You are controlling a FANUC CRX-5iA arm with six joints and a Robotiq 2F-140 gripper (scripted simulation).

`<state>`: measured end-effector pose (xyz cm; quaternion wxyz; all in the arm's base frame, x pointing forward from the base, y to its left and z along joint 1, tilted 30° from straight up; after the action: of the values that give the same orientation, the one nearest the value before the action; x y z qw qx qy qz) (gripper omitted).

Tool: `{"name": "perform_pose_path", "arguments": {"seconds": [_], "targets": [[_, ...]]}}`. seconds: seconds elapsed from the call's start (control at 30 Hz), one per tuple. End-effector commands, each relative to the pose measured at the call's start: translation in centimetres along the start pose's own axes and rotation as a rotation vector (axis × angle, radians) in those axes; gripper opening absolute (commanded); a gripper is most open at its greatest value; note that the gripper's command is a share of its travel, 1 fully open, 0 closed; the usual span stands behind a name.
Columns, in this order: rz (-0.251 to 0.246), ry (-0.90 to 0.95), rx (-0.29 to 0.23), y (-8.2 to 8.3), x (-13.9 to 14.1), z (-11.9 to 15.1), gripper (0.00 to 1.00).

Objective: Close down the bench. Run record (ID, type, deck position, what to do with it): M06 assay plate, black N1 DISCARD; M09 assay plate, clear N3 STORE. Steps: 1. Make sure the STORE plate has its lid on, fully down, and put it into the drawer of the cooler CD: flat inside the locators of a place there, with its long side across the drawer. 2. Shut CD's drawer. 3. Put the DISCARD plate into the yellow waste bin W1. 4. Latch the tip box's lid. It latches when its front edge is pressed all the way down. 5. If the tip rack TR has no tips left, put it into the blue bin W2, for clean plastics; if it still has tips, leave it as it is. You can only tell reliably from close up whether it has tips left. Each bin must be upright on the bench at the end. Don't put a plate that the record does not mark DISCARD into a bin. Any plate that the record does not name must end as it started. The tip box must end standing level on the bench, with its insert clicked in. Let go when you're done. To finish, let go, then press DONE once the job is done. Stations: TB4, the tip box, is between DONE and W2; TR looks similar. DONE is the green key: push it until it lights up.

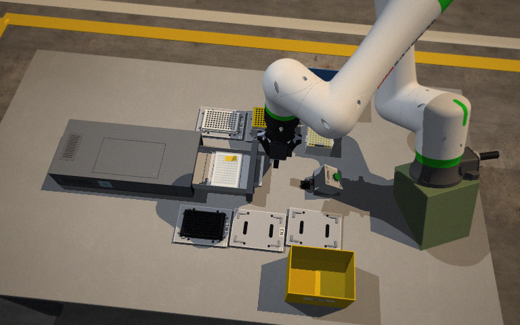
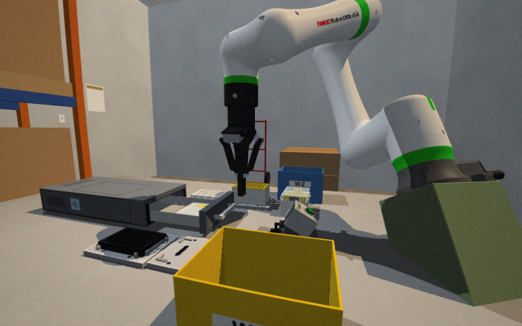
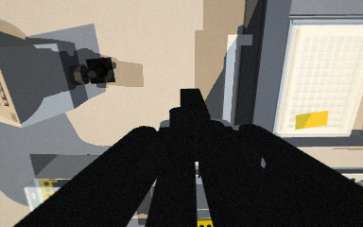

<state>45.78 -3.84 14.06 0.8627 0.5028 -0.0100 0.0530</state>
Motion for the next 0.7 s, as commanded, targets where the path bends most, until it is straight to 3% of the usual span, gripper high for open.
{"name": "perform_pose_path", "arguments": {"seconds": [0.0, 0.67], "targets": [[0.001, 0.0, 0.0, -0.3, 0.0, 0.0, 0.1], [0.001, 0.0, 0.0, -2.7, 0.0, 0.0, 0.1]]}}
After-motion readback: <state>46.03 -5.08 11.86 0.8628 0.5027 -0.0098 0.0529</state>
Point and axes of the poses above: the point where the finger pads meet when closed, its own y axis back along the fingers, its own x axis across the jaws, z = x × y, the point moved 7 cm from there along y, back along the fingers, and after that the axes turned 14 degrees about y, right-handed, at the moved point
